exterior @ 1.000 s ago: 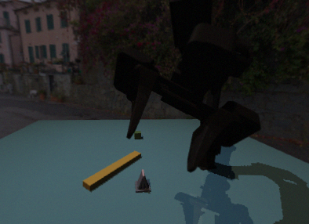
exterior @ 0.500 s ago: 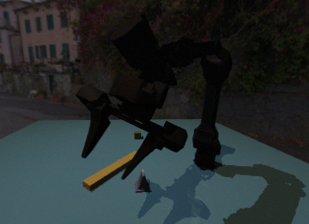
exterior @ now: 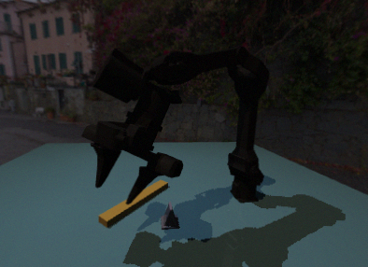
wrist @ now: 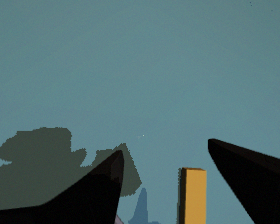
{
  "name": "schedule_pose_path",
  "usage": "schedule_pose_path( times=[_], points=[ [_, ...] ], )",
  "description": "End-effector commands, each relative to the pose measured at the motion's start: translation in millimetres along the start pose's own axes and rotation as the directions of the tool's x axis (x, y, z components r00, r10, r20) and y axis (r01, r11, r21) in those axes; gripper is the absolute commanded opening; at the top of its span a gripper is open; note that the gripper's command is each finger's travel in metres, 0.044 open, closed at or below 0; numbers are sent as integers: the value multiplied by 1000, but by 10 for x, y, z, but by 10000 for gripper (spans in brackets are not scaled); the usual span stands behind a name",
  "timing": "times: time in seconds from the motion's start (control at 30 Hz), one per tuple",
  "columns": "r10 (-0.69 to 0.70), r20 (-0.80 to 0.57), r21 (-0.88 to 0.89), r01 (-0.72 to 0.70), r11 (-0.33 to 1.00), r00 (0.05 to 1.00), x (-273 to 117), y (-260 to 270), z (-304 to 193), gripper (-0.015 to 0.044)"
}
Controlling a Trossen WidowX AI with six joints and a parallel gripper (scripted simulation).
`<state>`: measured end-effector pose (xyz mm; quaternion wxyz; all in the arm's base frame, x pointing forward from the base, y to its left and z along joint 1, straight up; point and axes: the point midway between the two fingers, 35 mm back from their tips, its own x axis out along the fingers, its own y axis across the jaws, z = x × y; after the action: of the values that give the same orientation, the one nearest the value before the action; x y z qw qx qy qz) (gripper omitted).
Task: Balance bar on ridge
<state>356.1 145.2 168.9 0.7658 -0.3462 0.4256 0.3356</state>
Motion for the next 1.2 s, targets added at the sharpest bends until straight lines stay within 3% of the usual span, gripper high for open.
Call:
schedule_pose_path(
  times=[0.0, 0.63, 0.83, 1.17],
  points=[
    [18, -84, 42, -15, 999, 996, 55, -153, -233, 315],
    [210, -377, 273, -109, 956, 902, 90, -573, -1341, 315],
    [220, -385, 282, -112, 953, 897, 121, -576, -1393, 315],
    [220, -385, 282, -112, 953, 897, 489, -482, -1554, 315]
  ],
)
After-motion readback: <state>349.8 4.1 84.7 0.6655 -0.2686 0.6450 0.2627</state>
